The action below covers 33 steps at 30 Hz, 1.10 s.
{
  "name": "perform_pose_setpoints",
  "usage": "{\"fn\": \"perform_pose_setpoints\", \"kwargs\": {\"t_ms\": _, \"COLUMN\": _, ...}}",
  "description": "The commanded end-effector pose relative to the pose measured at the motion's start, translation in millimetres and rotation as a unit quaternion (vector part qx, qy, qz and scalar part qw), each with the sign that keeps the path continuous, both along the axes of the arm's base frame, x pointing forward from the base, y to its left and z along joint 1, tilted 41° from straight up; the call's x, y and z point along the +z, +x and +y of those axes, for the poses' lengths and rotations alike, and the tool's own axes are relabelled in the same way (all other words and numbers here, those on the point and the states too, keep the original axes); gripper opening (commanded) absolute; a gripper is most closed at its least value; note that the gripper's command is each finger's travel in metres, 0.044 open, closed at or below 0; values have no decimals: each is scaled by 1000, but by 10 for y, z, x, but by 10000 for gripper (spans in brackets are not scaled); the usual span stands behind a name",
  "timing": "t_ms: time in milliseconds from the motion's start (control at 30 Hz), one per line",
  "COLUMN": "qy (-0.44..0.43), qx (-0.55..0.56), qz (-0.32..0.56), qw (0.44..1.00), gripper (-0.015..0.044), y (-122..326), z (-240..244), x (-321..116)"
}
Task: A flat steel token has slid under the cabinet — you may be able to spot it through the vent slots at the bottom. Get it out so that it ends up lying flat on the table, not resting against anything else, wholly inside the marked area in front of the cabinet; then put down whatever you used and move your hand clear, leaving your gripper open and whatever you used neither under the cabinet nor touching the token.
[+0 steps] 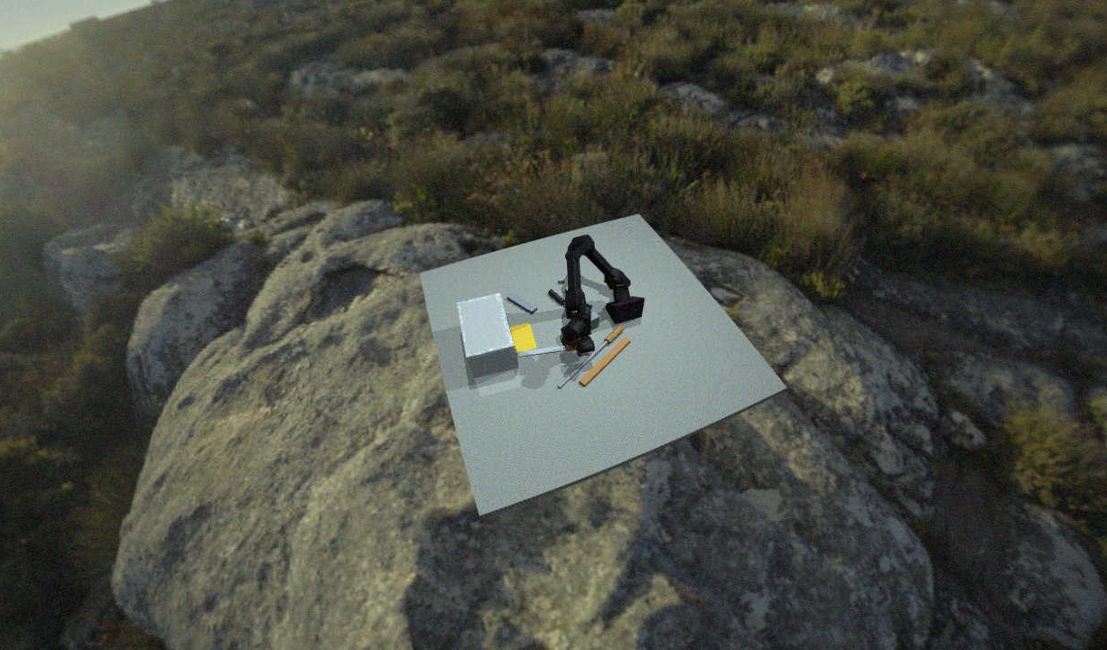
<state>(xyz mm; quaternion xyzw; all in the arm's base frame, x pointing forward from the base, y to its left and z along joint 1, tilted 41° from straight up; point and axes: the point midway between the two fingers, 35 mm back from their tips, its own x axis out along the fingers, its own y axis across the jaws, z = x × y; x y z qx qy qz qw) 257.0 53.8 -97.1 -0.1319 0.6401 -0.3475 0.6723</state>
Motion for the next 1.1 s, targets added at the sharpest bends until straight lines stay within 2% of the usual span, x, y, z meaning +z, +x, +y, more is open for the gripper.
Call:
{"fn": "perform_pose_setpoints", "kwargs": {"t_ms": 0, "qy": 0, "qx": 0, "qz": 0, "qw": 1000, "gripper": 0, "y": 0, "z": 0, "x": 0}}
{"fn": "perform_pose_setpoints", "kwargs": {"t_ms": 1067, "qy": -8, "qx": -92, "qz": -74, "qw": 993, "gripper": 0, "y": 2, "z": 12, "x": 16}}
